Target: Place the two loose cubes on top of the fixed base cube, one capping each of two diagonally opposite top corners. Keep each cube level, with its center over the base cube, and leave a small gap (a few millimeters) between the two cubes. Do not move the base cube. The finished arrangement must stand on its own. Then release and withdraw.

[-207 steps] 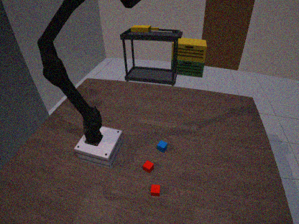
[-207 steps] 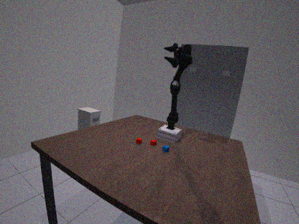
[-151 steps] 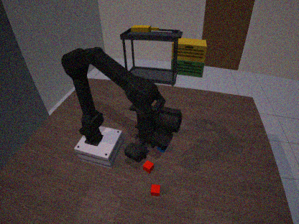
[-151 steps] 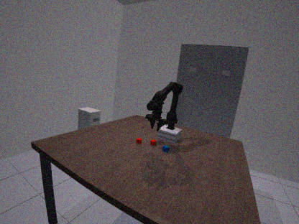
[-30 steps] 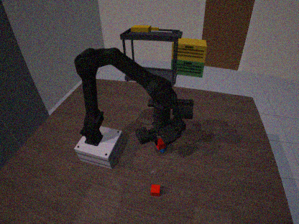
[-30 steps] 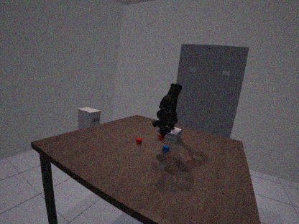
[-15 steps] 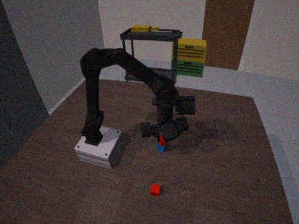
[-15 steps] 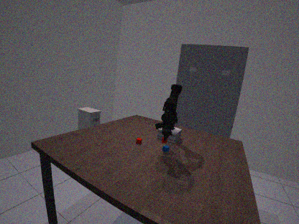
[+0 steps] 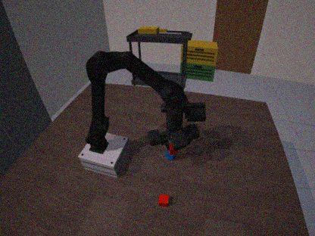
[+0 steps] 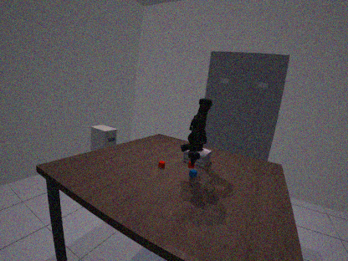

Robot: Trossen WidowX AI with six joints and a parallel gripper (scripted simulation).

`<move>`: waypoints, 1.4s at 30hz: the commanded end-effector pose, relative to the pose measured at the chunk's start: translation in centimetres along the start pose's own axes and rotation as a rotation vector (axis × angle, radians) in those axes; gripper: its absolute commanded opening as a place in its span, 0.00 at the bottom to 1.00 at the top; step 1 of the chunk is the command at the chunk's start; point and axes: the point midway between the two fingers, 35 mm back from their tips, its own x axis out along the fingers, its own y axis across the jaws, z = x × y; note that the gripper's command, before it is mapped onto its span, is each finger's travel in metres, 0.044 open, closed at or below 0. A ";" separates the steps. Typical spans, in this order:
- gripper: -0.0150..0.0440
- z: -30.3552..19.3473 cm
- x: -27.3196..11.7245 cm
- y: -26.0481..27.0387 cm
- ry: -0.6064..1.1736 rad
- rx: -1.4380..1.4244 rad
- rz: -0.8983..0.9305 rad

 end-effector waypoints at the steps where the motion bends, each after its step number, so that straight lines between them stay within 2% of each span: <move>1: 0.43 0.0 1.1 -0.1 -0.003 0.007 -0.004; 30: 0.43 0.0 2.1 -0.1 -0.003 0.006 -0.004; 34: 0.60 0.0 2.1 -0.1 -0.003 0.006 -0.004; 42: 0.60 -0.1 1.4 -0.1 0.001 0.007 -0.005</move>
